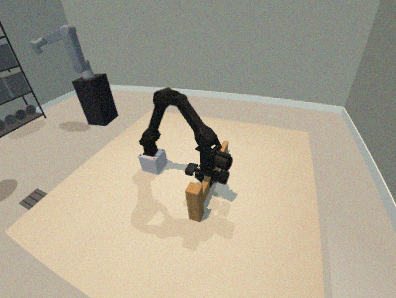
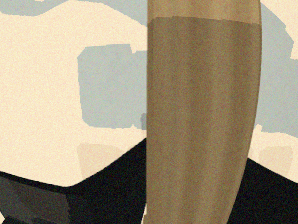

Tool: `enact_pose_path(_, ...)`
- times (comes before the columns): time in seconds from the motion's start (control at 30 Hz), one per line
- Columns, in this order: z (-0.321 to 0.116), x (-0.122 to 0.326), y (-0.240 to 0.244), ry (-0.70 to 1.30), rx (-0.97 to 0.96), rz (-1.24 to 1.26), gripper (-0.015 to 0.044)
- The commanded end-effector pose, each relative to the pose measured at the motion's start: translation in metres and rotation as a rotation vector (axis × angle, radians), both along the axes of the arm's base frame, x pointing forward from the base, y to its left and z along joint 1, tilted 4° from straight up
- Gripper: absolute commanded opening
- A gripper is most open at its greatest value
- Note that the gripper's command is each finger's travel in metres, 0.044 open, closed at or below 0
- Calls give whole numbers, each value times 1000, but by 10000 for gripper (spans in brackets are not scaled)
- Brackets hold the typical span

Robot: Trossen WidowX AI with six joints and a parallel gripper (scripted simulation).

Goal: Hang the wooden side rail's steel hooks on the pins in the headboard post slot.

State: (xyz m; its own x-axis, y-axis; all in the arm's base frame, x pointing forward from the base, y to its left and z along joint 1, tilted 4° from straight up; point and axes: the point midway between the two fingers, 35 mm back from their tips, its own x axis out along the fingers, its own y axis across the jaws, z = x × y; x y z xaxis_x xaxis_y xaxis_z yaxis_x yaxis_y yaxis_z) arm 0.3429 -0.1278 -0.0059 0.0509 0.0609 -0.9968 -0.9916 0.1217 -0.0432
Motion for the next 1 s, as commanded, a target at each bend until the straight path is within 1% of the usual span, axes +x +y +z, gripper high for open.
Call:
enact_pose_path(0.0,2,2,-4,-11,-6,-1,0)
enact_pose_path(0.97,0,-1,-6,-11,-6,-1,0)
